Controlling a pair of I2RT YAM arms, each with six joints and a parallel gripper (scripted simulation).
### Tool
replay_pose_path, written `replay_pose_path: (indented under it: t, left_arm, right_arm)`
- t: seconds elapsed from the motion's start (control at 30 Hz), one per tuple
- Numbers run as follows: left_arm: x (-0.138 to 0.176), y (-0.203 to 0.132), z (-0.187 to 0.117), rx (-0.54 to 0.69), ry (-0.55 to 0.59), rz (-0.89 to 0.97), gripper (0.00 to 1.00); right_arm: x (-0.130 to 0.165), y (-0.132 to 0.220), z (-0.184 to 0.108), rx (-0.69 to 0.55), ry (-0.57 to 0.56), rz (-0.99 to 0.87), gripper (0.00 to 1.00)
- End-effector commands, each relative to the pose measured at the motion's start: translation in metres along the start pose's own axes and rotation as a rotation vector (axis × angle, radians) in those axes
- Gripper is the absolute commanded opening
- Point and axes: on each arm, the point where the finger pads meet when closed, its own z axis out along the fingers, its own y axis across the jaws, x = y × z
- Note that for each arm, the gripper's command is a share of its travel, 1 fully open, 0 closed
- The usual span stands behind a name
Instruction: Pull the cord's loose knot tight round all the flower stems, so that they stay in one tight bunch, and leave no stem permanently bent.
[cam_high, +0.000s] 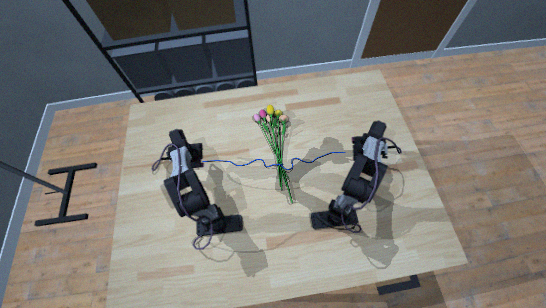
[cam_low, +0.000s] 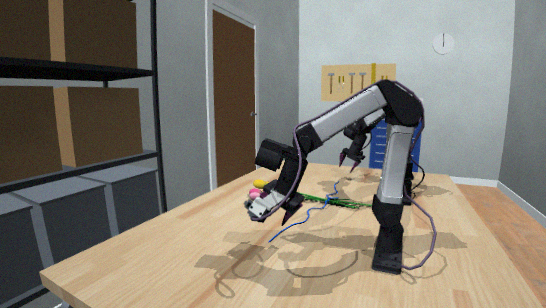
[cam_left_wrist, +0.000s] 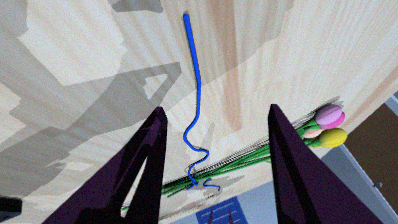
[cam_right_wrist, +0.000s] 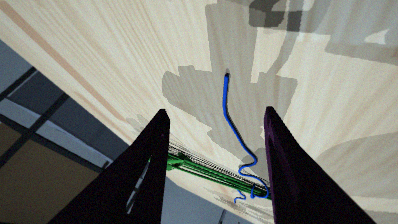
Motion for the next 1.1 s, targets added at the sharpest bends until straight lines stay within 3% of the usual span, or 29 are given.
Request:
replay_pose_path:
  t: [0.0,0.17,0.4,0.57,0.67,1.07]
  left_arm:
    - [0.002,-0.002,-0.01,0.012,-0.001,0.03,0.65]
    - [0.01,-0.001,-0.008,0.029,0.0,0.079,0.65]
    - [0.044,-0.006,-0.011,0.143,-0.022,0.316,0.65]
    - [0.098,-0.004,-0.015,0.276,-0.033,0.618,0.65]
    - [0.107,-0.005,-0.016,0.302,-0.037,0.671,0.65]
    - [0.233,0.014,-0.017,0.542,0.001,1.316,0.65]
  right_arm:
    - [0.002,0.001,-0.002,0.007,0.004,-0.01,0.65]
    - [0.001,0.002,-0.004,0.0,-0.001,-0.012,0.65]
    - [0.001,0.002,-0.004,0.0,-0.001,-0.012,0.65]
    - [0.001,0.002,-0.004,0.0,-0.001,-0.012,0.65]
    - [0.001,0.002,-0.004,0.0,-0.001,-0.012,0.65]
    - [0.001,0.002,-0.004,0.0,-0.001,-0.012,0.65]
